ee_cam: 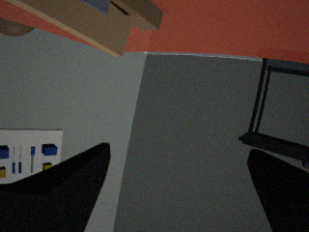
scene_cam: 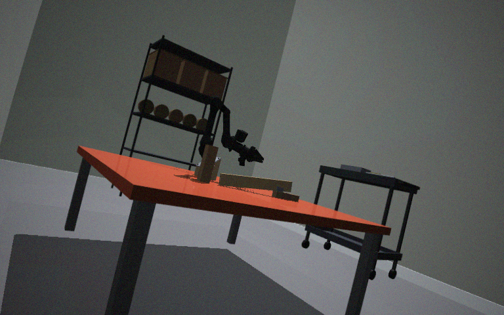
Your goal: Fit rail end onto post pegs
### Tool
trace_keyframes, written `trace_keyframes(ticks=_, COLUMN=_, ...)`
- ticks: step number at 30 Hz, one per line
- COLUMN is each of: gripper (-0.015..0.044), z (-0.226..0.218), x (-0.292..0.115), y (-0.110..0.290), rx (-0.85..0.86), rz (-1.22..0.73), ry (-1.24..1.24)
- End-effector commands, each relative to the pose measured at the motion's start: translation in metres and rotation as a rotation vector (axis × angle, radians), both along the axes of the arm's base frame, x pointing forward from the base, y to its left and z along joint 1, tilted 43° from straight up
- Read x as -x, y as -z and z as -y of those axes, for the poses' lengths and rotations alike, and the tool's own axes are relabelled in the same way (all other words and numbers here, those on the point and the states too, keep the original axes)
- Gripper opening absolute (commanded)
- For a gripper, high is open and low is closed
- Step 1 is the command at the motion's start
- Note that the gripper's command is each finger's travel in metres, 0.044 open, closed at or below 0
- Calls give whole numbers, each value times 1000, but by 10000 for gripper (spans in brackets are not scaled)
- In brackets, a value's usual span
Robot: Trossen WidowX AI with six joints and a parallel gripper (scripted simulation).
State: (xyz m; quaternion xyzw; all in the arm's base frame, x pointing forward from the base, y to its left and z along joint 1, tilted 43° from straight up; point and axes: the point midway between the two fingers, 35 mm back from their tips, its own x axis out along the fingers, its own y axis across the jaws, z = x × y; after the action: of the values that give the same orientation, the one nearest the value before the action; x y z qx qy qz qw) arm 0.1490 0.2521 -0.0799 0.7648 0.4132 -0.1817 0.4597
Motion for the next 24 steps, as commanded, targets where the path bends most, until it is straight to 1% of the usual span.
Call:
trace_keyframes(ticks=1, gripper=426, z=0, x=-1, y=1, rx=14, rz=7, ry=-6)
trace_keyframes(ticks=2, gripper=440, z=1, x=-5, y=2, rx=56, rz=27, ry=-25)
trace_keyframes(ticks=3, gripper=440, z=1, x=-11, y=5, rx=125, rz=59, ry=-58)
trace_keyframes(ticks=6, gripper=440, z=6, x=-33, y=12, rx=384, rz=154, ry=-187)
trace_keyframes(ticks=10, gripper=440, z=16, x=-61, y=17, rx=727, rz=229, ry=-388)
trace_keyframes(ticks=14, gripper=440, z=31, x=-88, y=16, rx=1050, rz=247, ry=-630)
trace_keyframes(ticks=18, gripper=440, z=49, x=-113, y=9, rx=1336, rz=214, ry=-917)
trace_keyframes(ticks=20, gripper=440, z=59, x=-123, y=5, rx=1431, rz=182, ry=-1034)
trace_keyframes(ticks=24, gripper=440, z=69, x=-134, y=-2, rx=1540, rz=142, ry=-1207)
